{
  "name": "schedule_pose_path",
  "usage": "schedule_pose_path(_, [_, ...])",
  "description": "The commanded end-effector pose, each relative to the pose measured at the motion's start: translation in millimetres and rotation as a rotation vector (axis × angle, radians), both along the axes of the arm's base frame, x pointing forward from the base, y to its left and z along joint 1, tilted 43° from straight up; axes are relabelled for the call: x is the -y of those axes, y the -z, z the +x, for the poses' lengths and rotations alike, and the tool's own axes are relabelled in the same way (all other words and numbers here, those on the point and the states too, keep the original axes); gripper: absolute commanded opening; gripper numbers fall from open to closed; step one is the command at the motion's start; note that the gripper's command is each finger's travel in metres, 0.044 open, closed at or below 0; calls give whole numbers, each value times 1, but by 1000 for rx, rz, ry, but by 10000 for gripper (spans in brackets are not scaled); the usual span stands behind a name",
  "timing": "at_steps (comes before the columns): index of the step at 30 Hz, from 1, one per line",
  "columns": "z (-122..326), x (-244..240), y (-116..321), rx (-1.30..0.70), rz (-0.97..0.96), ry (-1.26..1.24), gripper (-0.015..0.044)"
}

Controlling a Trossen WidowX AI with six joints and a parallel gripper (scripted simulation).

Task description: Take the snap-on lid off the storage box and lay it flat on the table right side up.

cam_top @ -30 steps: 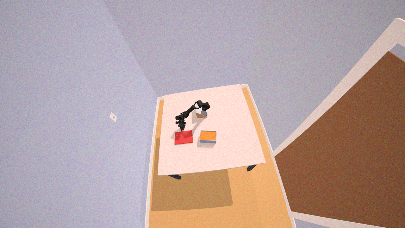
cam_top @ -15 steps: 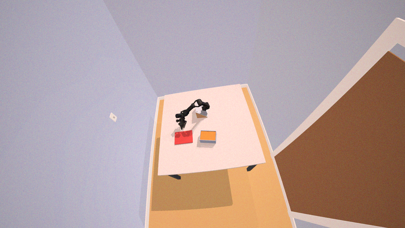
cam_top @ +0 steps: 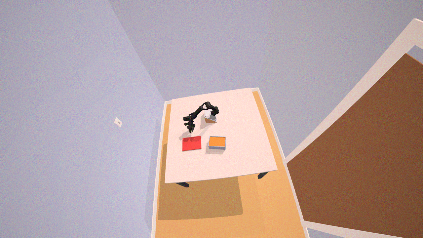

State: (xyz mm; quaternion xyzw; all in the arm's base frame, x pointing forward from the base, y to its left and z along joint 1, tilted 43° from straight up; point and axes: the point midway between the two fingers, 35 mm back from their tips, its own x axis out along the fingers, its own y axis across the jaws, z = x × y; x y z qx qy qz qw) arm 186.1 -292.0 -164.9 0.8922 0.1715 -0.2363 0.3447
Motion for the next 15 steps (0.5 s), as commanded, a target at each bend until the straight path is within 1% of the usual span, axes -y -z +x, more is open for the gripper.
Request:
schedule_pose_path(1, [-9,-3,-1,4,1,0,440])
schedule_pose_path(15, [-17,11,-18,3,0,1,440])
